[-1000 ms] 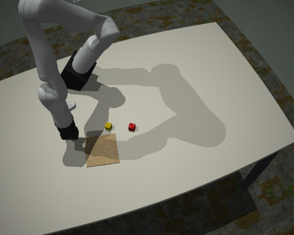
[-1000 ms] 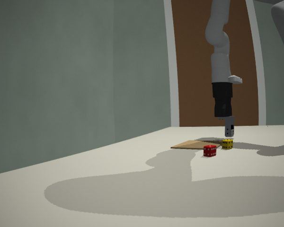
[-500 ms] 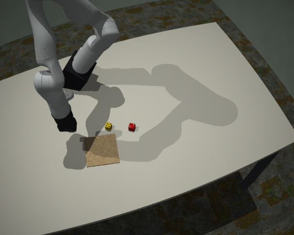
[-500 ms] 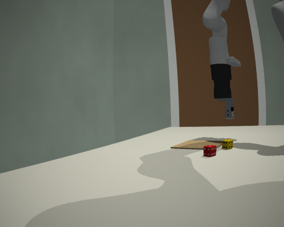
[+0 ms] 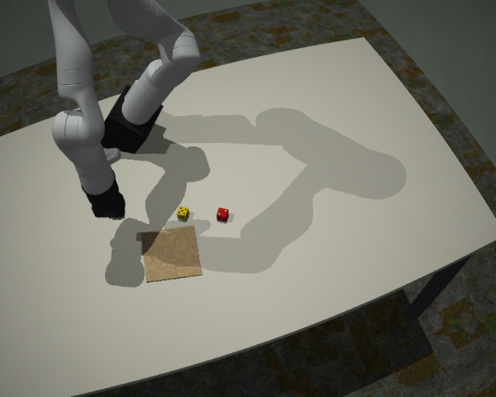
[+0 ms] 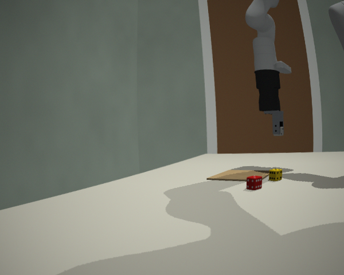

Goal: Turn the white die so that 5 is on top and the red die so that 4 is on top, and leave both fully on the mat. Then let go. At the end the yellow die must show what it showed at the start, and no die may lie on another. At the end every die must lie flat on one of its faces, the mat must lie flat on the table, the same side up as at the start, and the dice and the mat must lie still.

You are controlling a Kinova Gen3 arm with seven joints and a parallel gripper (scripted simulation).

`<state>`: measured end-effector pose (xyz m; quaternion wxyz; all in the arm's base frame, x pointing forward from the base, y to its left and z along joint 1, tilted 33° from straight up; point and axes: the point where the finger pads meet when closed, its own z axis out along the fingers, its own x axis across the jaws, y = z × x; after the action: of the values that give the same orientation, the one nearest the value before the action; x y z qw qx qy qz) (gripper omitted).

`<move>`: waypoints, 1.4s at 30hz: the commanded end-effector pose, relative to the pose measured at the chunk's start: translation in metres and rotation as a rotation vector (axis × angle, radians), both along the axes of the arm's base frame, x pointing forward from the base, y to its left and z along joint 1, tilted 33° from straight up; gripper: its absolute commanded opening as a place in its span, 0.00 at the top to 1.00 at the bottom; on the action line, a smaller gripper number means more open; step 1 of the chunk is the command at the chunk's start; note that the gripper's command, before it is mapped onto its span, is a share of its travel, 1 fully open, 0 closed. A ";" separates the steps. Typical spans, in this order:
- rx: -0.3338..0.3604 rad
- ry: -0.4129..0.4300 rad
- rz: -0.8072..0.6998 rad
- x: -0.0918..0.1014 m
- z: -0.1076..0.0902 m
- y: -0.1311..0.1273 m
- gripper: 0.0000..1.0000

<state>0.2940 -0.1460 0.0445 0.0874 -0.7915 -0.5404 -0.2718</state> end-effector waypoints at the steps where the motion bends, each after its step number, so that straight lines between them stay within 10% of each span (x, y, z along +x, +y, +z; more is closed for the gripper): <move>1: -0.004 -0.002 0.003 -0.001 0.001 -0.002 0.51; 7: -0.030 -0.027 0.055 0.009 0.009 0.005 0.51; 23: -0.271 -0.313 0.623 0.082 0.091 0.122 0.51; 33: -0.378 -0.480 0.933 0.092 0.131 0.205 0.51; 42: -0.380 -0.487 0.940 0.092 0.131 0.208 0.51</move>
<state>0.3858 0.0594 0.1749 -0.0685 -0.3889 -0.8760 -0.2768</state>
